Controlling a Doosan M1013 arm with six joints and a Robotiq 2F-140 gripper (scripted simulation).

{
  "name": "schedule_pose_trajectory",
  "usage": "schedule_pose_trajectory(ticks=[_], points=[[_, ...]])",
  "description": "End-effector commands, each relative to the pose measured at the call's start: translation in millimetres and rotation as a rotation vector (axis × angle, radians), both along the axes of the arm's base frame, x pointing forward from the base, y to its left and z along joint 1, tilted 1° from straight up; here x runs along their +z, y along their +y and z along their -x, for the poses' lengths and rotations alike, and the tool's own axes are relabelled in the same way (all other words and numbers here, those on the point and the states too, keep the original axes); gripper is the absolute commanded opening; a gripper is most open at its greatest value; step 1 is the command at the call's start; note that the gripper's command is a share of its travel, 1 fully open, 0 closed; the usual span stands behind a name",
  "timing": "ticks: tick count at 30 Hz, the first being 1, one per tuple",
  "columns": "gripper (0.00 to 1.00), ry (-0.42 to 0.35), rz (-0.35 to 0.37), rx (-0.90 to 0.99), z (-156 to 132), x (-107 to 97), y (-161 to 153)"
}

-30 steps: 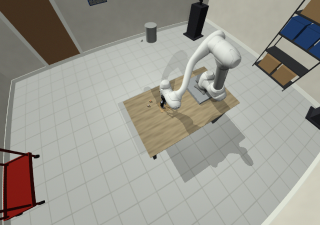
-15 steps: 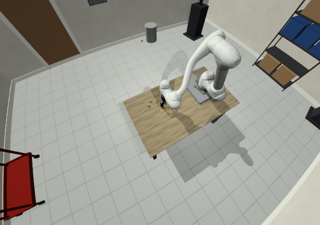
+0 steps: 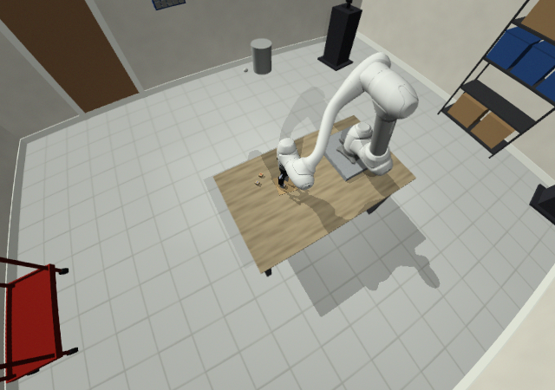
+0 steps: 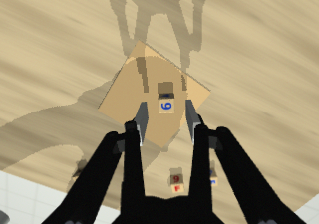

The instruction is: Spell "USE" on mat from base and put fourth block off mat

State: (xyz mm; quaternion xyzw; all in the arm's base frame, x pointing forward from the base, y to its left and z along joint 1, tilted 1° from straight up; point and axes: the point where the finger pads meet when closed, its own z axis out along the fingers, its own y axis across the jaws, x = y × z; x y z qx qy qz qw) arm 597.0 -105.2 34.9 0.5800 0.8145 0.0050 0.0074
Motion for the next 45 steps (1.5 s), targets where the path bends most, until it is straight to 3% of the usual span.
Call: schedule_pose_trajectory(ticks=[1, 9, 28, 45], points=[[0.37, -0.001, 0.001, 0.0, 1.8, -1.6, 2.5], [0.37, -0.001, 0.001, 0.0, 1.7, -4.5, 2.5], [0.37, -0.001, 0.001, 0.0, 1.2, -32.3, 2.5], [0.37, -0.001, 0.001, 0.0, 1.2, -34.1, 2.5]])
